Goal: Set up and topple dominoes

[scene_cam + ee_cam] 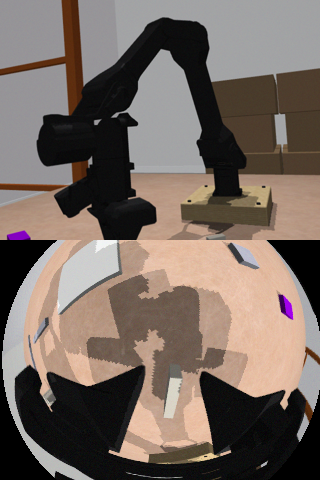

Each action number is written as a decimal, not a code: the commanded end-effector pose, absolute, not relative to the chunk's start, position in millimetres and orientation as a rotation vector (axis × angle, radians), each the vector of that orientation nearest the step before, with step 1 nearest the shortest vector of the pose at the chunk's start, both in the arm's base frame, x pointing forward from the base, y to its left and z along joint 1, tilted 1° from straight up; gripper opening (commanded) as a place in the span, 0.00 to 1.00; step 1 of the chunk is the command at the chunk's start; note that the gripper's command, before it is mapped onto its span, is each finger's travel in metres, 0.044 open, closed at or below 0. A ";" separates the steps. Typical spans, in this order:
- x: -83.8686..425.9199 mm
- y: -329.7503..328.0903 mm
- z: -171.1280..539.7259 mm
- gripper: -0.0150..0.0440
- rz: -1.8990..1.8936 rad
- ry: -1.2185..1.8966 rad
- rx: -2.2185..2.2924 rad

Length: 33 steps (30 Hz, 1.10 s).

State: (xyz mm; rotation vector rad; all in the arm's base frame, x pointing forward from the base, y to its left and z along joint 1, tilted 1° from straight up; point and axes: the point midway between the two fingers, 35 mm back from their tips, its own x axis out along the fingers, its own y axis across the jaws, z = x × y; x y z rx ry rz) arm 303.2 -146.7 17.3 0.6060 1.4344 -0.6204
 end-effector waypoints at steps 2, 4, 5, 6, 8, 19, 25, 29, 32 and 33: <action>302.6 -146.8 15.5 0.47 -0.626 1.438 0.608; 302.6 -146.8 15.5 0.38 -0.626 1.438 0.608; 302.6 -146.8 15.5 0.33 -0.626 1.438 0.608; 302.6 -146.8 15.5 0.30 -0.626 1.438 0.608; 302.6 -146.8 15.5 0.30 -0.626 1.438 0.608; 302.1 -143.9 54.2 0.30 -0.625 1.438 0.608; 301.0 -139.0 119.3 0.30 -0.625 1.437 0.609; 300.2 -135.6 163.7 0.30 -0.625 1.438 0.609; 300.0 -135.0 170.4 0.30 -0.625 1.438 0.609; 300.0 -135.0 170.4 0.30 -0.625 1.438 0.609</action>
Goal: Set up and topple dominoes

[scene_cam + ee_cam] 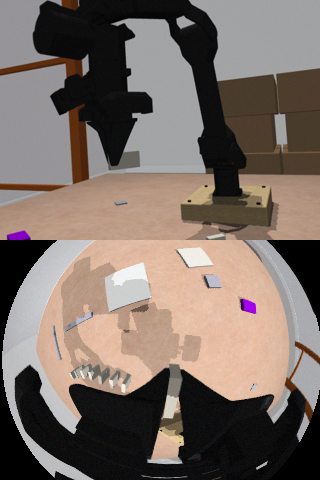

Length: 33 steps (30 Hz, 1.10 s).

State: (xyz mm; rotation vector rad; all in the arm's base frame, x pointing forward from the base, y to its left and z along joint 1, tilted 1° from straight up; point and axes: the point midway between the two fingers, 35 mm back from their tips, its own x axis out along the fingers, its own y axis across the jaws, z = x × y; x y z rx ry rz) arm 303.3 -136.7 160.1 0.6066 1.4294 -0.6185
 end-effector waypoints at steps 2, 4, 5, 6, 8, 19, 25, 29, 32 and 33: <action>298.2 -137.1 170.4 0.30 -0.641 1.432 0.626; 283.3 -152.5 170.5 0.30 -0.772 1.387 0.759; 271.4 -163.5 170.3 0.30 -0.871 1.346 0.860; 259.0 -173.6 170.1 0.30 -0.970 1.300 0.961; 242.4 -185.6 169.7 0.30 -1.096 1.231 1.091; 245.0 -190.9 165.0 0.30 -1.108 1.204 1.070; 263.8 -205.1 148.3 0.30 -1.095 1.130 0.926; 276.2 -213.2 138.9 0.30 -1.088 1.079 0.835; 285.1 -218.4 132.8 0.30 -1.084 1.039 0.769; 288.1 -220.0 130.9 0.30 -1.083 1.026 0.747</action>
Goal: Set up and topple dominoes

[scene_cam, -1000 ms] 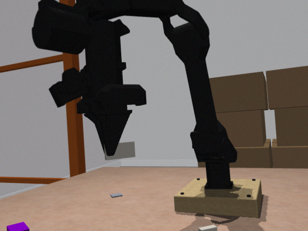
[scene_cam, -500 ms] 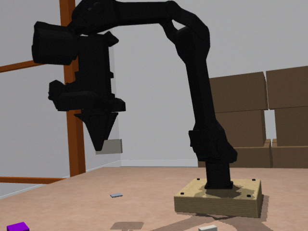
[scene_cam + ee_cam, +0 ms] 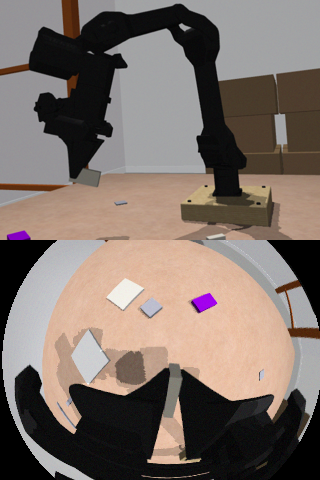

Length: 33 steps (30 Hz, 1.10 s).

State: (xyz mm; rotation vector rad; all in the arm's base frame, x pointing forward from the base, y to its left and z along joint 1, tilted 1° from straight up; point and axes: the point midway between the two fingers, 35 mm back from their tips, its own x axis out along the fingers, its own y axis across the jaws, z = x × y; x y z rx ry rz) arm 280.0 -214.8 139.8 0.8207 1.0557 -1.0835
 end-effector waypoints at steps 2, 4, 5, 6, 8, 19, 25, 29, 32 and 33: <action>293.8 -222.9 127.4 0.30 -1.082 0.999 0.705; 299.4 -225.5 124.2 0.30 -1.080 0.971 0.664; 302.2 -226.6 122.7 0.30 -1.080 0.957 0.644; 304.9 -227.6 121.2 0.30 -1.079 0.944 0.624; 310.1 -229.4 118.6 0.30 -1.079 0.916 0.585; 333.8 -234.1 109.5 0.30 -1.087 0.757 0.390; 342.6 -233.0 107.9 0.30 -1.099 0.669 0.298; 346.5 -230.9 107.9 0.30 -1.109 0.610 0.243; 348.3 -228.6 108.3 0.30 -1.119 0.567 0.204; 348.8 -227.7 108.5 0.30 -1.123 0.552 0.192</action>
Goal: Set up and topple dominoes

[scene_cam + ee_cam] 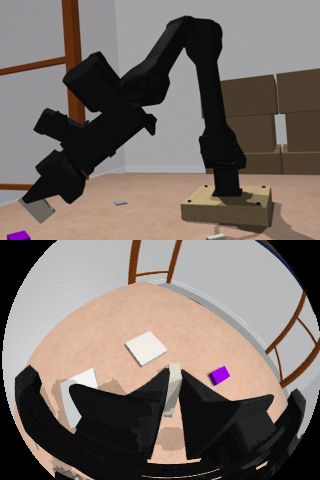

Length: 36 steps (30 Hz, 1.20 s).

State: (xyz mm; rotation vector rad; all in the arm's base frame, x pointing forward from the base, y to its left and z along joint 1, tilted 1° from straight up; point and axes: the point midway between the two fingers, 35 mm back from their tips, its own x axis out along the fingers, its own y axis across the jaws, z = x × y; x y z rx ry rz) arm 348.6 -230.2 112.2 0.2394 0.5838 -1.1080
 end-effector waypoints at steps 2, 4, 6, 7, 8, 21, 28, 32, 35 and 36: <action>349.3 -225.8 109.1 0.30 -1.130 0.523 0.169; 349.3 -223.7 109.7 0.30 -1.138 0.494 0.147; 349.0 -221.4 110.5 0.30 -1.147 0.465 0.126; 348.6 -220.2 111.0 0.30 -1.151 0.451 0.116; 348.2 -218.9 111.4 0.30 -1.156 0.437 0.106; 329.7 -199.2 118.6 0.30 -1.218 0.264 0.014; 314.4 -187.8 122.9 0.30 -1.267 0.177 -0.013; 303.4 -181.1 125.1 0.30 -1.298 0.131 -0.020; 294.3 -176.2 126.5 0.30 -1.321 0.099 -0.022; 291.1 -174.5 127.0 0.30 -1.329 0.088 -0.022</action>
